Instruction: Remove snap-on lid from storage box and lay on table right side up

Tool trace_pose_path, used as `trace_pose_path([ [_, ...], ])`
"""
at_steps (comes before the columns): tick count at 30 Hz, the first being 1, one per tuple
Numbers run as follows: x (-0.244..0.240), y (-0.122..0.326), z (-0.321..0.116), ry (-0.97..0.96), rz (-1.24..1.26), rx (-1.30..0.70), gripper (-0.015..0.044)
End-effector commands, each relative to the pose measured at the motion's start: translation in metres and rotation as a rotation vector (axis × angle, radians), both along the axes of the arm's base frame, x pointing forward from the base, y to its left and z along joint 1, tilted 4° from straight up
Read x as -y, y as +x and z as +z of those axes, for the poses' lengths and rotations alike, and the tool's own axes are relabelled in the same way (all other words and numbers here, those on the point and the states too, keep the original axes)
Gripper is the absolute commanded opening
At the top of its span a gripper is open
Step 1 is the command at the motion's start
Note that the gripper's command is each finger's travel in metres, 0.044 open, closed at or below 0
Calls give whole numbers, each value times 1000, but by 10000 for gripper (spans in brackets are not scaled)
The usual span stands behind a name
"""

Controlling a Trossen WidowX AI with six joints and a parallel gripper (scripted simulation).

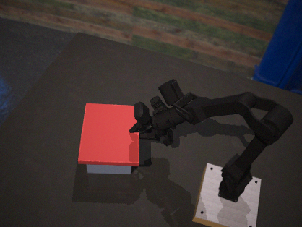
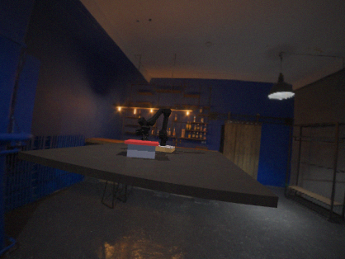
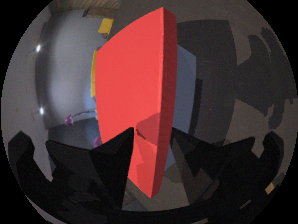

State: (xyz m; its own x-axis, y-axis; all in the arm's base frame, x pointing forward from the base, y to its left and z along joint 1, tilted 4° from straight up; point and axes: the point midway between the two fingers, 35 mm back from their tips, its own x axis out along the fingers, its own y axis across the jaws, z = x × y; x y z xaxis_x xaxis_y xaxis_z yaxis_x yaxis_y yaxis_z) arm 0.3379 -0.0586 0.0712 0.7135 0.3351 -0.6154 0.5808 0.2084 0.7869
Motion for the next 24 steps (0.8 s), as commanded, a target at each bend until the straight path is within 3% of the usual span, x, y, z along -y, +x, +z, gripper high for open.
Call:
trace_pose_path([
  [1,0,0,-1,0,-4,-2,148],
  [5,0,0,-1,0,-4,-2,122],
  [10,0,0,-1,0,-4,-2,0],
  [24,0,0,2,-1,-2,-2,0],
])
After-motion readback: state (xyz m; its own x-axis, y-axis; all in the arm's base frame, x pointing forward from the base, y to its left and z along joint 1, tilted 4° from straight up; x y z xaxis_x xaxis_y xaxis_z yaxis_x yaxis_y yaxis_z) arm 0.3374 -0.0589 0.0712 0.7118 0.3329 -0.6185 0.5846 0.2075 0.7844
